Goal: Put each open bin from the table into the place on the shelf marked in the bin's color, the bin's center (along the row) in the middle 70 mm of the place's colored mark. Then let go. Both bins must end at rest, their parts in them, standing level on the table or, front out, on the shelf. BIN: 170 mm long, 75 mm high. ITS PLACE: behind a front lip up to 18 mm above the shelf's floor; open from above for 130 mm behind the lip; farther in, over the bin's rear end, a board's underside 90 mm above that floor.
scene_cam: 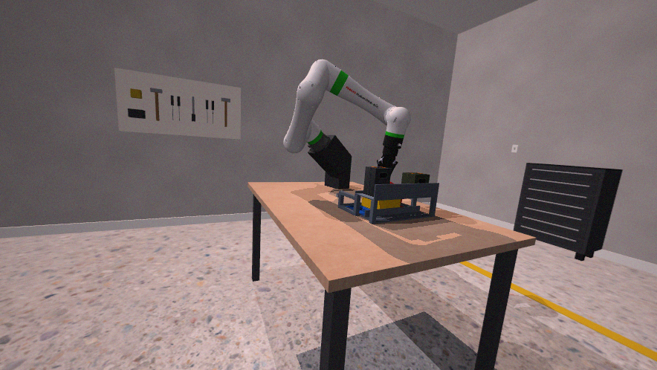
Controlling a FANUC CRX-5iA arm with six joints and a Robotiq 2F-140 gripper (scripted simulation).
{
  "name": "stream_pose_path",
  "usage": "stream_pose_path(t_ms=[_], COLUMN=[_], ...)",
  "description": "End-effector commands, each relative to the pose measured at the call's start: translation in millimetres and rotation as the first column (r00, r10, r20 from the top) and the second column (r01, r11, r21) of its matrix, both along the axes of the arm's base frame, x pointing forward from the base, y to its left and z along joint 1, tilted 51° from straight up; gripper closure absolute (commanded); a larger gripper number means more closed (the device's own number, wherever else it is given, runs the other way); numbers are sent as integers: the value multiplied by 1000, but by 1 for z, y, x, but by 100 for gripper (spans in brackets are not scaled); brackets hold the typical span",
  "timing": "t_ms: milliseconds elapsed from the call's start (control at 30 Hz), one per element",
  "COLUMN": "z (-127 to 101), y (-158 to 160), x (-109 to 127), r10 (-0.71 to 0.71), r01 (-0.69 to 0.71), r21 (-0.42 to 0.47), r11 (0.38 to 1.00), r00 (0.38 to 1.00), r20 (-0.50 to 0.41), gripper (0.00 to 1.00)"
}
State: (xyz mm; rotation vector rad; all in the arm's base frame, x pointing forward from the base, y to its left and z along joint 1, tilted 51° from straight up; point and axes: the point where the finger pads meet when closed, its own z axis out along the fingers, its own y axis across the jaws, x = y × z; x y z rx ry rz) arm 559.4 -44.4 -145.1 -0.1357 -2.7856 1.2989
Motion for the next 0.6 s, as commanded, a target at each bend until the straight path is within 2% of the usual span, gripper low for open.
stream_pose_path(t_ms=[0,567], z=[0,-2], y=[0,-2], x=[0,0], r10=[0,0], r01=[0,0], r21=[0,0], r11=[1000,1000], r00=[1000,1000], r20=[0,0], gripper=[100,100])
